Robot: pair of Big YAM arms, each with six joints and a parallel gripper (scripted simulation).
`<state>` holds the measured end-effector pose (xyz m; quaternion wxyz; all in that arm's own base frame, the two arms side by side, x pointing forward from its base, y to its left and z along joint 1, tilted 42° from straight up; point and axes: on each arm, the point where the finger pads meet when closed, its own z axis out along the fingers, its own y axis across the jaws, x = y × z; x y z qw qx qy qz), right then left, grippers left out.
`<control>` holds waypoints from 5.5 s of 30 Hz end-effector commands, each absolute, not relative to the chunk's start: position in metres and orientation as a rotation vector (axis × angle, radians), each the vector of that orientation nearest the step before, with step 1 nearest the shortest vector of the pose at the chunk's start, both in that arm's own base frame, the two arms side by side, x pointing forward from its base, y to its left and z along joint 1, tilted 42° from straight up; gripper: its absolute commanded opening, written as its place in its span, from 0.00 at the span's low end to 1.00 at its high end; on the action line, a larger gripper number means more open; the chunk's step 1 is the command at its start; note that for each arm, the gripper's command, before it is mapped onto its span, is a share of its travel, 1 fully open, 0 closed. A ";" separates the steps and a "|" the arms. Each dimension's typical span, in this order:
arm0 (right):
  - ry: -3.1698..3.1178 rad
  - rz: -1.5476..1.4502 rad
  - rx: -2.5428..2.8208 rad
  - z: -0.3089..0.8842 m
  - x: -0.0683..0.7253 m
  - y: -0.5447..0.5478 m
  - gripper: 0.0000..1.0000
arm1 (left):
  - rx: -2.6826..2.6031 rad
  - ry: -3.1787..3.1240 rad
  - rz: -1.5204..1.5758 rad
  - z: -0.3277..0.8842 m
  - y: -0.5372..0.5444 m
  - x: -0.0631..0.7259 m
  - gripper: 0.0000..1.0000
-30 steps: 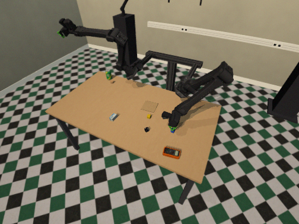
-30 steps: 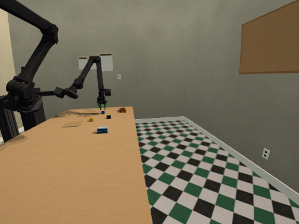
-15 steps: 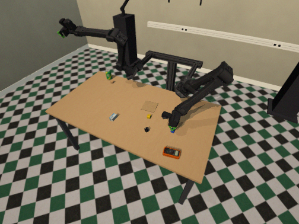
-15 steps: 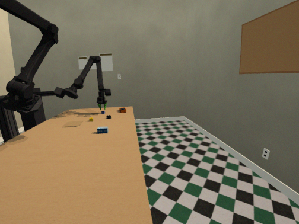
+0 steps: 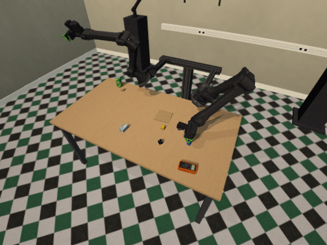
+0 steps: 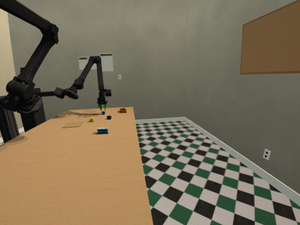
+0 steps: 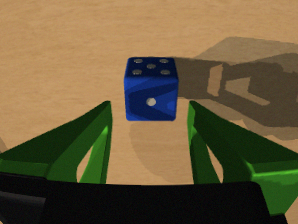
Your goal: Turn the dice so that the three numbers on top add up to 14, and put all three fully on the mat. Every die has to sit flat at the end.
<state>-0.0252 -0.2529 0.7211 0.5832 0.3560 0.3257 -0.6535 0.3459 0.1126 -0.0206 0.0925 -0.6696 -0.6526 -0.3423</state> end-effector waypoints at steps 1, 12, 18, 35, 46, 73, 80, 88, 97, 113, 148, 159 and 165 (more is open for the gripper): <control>0.713 -1.537 0.795 0.735 -0.026 -0.233 1.00 | -1.985 -1.938 -1.024 -0.021 0.117 0.347 0.45; 0.713 -1.537 0.795 0.735 -0.026 -0.233 1.00 | -1.985 -1.936 -1.018 -0.022 0.117 0.344 0.45; 0.713 -1.537 0.795 0.735 -0.026 -0.233 1.00 | -1.986 -1.936 -1.017 -0.022 0.117 0.344 0.45; 0.713 -1.537 0.795 0.735 -0.026 -0.233 1.00 | -1.986 -1.933 -1.007 -0.026 0.118 0.343 0.45; 0.713 -1.537 0.795 0.735 -0.026 -0.233 1.00 | -1.985 -1.937 -1.017 -0.038 0.129 0.355 0.45; 0.713 -1.537 0.795 0.735 -0.026 -0.233 1.00 | -1.990 -1.934 -1.031 -0.047 0.136 0.361 0.45; 0.713 -1.537 0.795 0.735 -0.026 -0.233 1.00 | -1.990 -1.934 -1.031 -0.047 0.136 0.361 0.45; 0.713 -1.537 0.795 0.735 -0.026 -0.233 1.00 | -1.990 -1.934 -1.031 -0.047 0.136 0.361 0.45; 0.713 -1.537 0.795 0.735 -0.026 -0.233 1.00 | -1.990 -1.934 -1.031 -0.047 0.136 0.361 0.26; 0.713 -1.537 0.795 0.735 -0.026 -0.233 1.00 | -1.990 -1.934 -1.031 -0.047 0.136 0.361 0.26; 0.713 -1.537 0.795 0.735 -0.026 -0.233 1.00 | -1.995 -1.949 -1.055 0.021 0.084 0.342 0.26; 0.713 -1.537 0.795 0.735 -0.026 -0.233 1.00 | -1.999 -1.936 -1.025 0.030 0.071 0.328 0.26; 0.713 -1.537 0.795 0.735 -0.026 -0.233 1.00 | -1.992 -1.942 -1.022 0.030 0.073 0.327 0.26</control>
